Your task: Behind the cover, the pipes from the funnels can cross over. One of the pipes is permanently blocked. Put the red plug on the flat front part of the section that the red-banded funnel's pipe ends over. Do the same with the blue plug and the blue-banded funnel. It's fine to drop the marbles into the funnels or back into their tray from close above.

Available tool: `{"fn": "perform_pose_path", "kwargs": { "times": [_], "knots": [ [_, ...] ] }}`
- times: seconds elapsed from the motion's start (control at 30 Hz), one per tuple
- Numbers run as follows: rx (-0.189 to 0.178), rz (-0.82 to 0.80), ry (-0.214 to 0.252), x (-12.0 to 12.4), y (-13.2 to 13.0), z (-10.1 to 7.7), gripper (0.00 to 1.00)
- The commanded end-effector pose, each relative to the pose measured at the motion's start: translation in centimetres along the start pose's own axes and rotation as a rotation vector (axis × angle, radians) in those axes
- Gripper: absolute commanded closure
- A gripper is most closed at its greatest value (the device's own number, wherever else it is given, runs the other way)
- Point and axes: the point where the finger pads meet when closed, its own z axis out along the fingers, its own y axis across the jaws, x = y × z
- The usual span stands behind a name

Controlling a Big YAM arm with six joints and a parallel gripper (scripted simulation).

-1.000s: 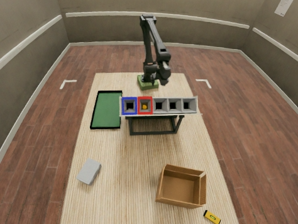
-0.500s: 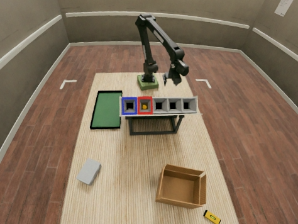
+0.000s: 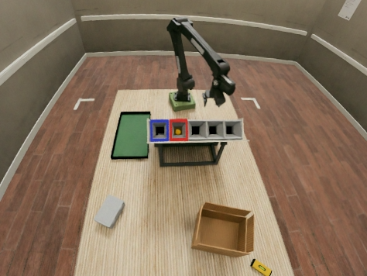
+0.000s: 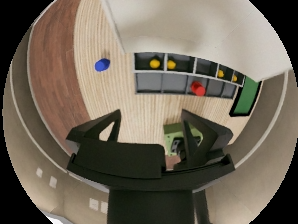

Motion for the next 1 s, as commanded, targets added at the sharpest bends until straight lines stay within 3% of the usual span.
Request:
{"fn": "perform_pose_path", "kwargs": {
  "times": [0.0, 0.3, 0.97],
  "knots": [
    [-0.021, 0.007, -0.037, -2.5, 4.4, -0.2, 0.13],
    [-0.016, -0.001, -0.029, -4.9, 12.3, 2.9, 0.13],
    [-0.026, 0.013, -0.04, -5.1, 13.3, 3.2, 0.13]
  ]
}}
